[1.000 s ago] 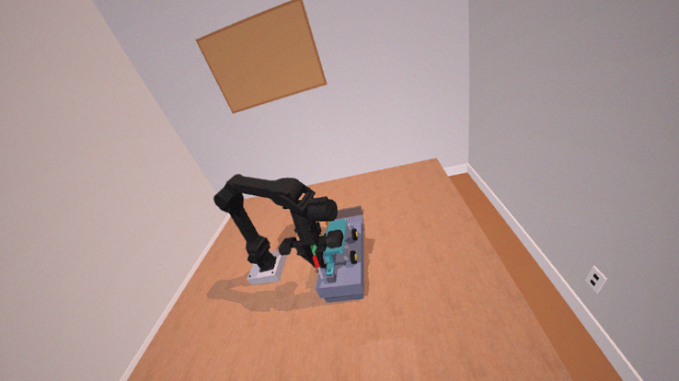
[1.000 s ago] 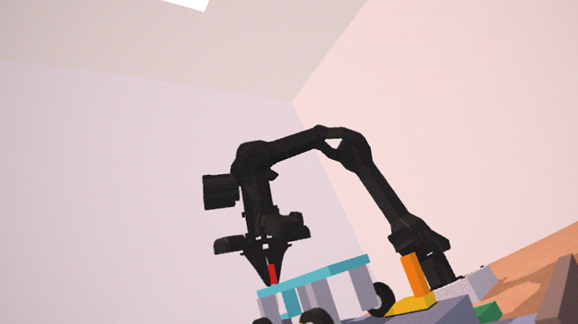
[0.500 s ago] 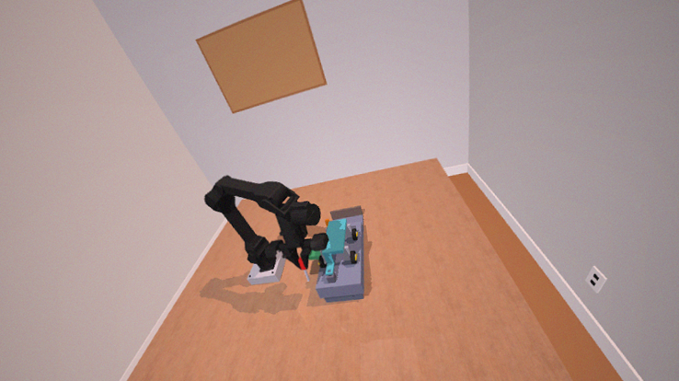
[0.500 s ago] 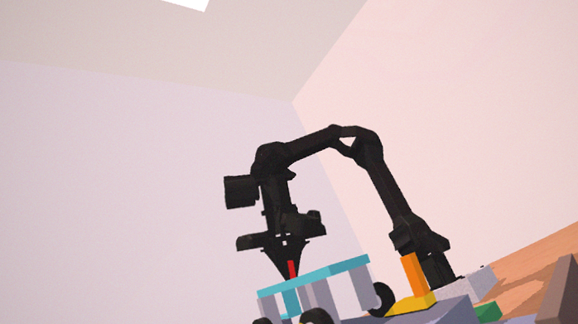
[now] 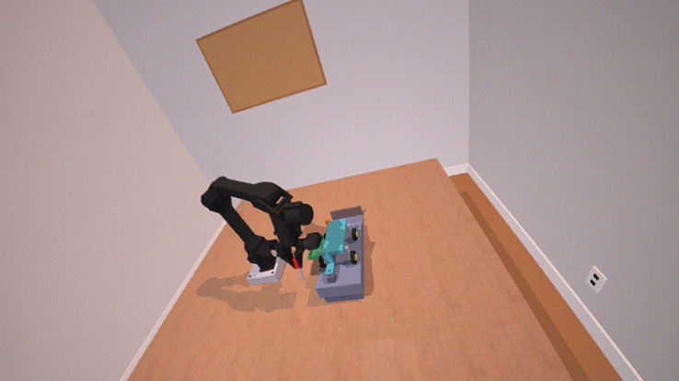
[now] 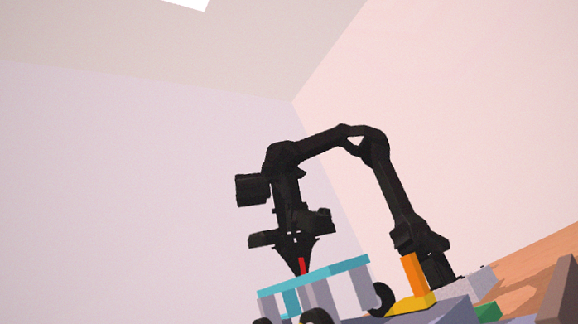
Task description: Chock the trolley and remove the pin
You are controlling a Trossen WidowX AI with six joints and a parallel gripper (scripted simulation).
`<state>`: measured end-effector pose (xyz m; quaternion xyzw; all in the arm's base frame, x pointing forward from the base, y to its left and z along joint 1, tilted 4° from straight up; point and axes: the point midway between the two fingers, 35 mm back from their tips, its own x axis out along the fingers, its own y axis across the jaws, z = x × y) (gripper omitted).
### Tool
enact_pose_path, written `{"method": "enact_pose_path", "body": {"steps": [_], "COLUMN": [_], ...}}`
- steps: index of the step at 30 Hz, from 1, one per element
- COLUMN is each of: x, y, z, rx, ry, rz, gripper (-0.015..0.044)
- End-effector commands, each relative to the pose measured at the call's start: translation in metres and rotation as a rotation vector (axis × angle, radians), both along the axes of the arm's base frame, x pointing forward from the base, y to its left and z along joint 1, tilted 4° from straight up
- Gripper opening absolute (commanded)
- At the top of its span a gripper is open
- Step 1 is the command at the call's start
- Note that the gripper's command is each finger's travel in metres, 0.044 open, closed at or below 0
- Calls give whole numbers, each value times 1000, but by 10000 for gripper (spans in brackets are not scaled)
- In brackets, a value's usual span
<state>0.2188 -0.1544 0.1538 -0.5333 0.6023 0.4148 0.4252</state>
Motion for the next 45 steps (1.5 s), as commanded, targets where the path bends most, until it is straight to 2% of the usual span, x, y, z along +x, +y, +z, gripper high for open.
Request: {"method": "enact_pose_path", "body": {"steps": [1, 45], "x": [1, 14], "y": [16, 172], "z": [-3, -30], "rx": [0, 12], "ry": [-1, -2], "rz": [1, 1], "gripper": [0, 0]}}
